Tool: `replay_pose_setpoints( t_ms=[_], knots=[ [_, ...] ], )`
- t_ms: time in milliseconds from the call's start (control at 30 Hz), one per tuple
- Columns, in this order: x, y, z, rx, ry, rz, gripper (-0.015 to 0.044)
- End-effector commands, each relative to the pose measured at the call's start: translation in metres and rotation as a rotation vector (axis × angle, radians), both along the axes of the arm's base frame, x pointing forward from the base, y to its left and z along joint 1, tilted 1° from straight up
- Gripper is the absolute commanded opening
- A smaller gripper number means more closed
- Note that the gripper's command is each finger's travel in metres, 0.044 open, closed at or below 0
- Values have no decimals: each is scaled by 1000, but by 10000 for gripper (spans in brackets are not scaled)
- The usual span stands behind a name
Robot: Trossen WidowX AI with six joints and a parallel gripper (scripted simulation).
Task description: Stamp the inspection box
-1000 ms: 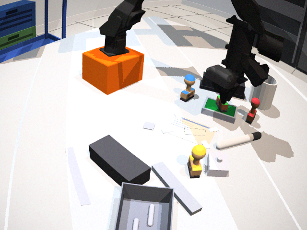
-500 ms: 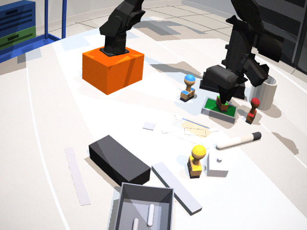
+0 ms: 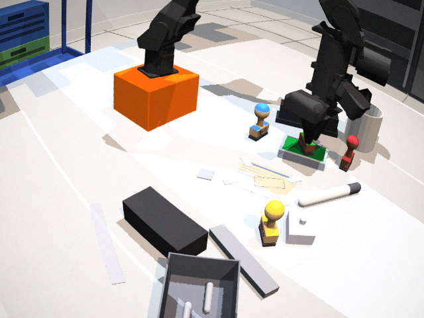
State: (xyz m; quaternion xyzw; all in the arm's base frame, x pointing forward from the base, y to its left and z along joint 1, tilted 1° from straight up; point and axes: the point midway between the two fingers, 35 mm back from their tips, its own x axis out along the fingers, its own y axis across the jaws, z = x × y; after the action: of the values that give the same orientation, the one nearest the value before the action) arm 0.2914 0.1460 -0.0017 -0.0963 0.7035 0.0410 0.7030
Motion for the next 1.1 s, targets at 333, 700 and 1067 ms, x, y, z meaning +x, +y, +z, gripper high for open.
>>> replay_pose_setpoints(
  t_ms=[333,700,1067],
  knots=[
    [0,-1,6,-4,-1,-1,0],
    [0,-1,14,-4,-1,-1,0],
    [0,-1,32,-4,-1,-1,0]
  ],
)
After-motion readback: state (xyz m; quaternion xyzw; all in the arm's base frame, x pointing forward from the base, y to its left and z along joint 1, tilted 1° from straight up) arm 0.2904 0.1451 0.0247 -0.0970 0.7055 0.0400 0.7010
